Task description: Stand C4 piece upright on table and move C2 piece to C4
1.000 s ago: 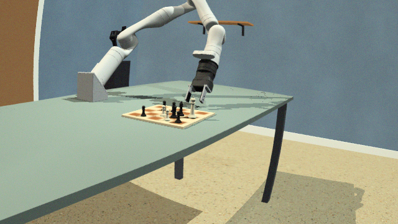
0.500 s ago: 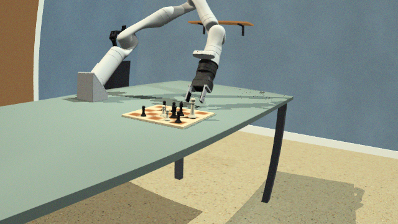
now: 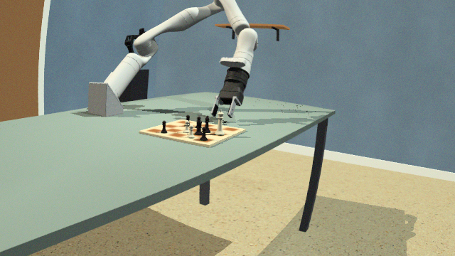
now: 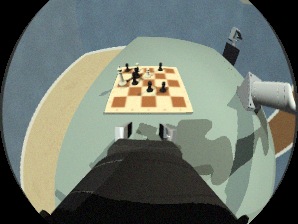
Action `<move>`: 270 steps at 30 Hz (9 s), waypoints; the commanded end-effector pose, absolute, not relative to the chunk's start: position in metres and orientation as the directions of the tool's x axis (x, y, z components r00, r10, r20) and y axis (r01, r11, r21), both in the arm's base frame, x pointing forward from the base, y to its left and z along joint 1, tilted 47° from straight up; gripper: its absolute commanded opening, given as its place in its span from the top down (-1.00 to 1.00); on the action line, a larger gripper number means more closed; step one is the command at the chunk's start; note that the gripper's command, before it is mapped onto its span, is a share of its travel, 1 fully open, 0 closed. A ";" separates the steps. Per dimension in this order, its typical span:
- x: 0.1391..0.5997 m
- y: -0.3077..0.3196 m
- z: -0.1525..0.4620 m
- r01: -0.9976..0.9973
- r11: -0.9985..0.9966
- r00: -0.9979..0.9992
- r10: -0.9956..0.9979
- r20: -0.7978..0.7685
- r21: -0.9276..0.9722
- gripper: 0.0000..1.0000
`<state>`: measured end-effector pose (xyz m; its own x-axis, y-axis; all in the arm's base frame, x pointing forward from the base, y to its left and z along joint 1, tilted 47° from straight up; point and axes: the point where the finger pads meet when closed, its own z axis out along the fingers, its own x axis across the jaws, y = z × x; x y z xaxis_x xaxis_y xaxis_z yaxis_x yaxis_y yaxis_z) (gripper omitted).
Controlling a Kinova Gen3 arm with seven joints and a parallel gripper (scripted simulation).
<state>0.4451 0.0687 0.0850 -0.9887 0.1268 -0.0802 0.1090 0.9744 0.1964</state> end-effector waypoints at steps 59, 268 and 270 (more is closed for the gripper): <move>0.427 -0.116 0.071 0.342 0.630 -0.935 0.304 0.184 0.697 -1.00; 0.434 -0.048 0.009 -0.935 0.302 -0.341 -0.626 -0.701 0.185 -0.36; 0.435 -0.047 0.008 -0.935 0.302 -0.341 -0.626 -0.701 0.185 -0.36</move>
<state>0.4349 -0.0502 0.0121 -0.3477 -0.6212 -0.7023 -0.9324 0.3077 0.1894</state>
